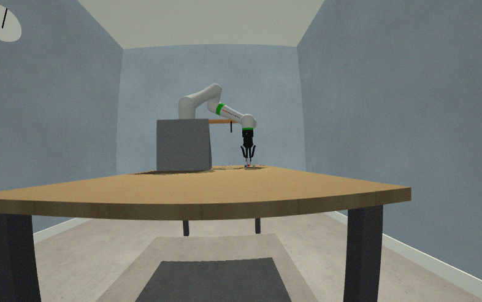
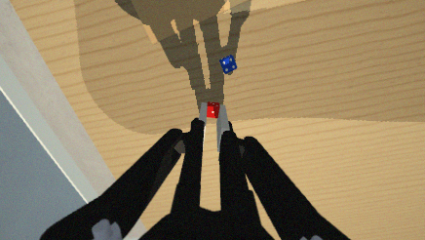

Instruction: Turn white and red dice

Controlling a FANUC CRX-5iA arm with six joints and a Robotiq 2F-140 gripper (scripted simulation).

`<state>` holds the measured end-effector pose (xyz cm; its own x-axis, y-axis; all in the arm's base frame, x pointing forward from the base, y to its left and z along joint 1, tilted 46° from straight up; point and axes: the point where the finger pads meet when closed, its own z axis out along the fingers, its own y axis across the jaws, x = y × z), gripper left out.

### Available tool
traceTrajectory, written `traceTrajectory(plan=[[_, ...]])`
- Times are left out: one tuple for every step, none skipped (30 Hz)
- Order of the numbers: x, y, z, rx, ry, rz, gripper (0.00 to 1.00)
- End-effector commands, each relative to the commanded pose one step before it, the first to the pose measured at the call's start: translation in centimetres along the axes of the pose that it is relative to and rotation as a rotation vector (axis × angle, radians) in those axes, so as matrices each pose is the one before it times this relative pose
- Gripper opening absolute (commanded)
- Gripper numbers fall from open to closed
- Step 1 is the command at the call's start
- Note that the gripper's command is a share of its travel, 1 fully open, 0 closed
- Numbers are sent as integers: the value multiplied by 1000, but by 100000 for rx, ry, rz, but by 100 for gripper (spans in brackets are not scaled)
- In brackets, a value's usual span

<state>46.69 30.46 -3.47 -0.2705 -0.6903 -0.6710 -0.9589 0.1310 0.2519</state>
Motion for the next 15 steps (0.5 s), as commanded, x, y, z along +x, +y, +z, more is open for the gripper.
traceTrajectory(plan=[[3, -16, -469, 29, 4, 6, 7], [0, 0, -475, 0, 0, 0, 7], [0, 0, -570, 0, 0, 0, 7], [0, 0, -658, 0, -1, 0, 7], [0, 0, -730, 0, 0, 0, 7], [0, 0, -772, 0, 0, 0, 7], [0, 0, -791, 0, 1, 0, 7], [0, 0, -787, 0, -1, 0, 7], [0, 0, -763, 0, 1, 0, 7], [0, 0, -717, 0, -1, 0, 7], [0, 0, -655, 0, 0, 0, 7], [0, 0, -576, 0, 0, 0, 7], [0, 0, -486, 0, 0, 0, 7], [0, 0, -388, 0, -1, 0, 7], [0, 0, -289, 0, 0, 0, 7]])
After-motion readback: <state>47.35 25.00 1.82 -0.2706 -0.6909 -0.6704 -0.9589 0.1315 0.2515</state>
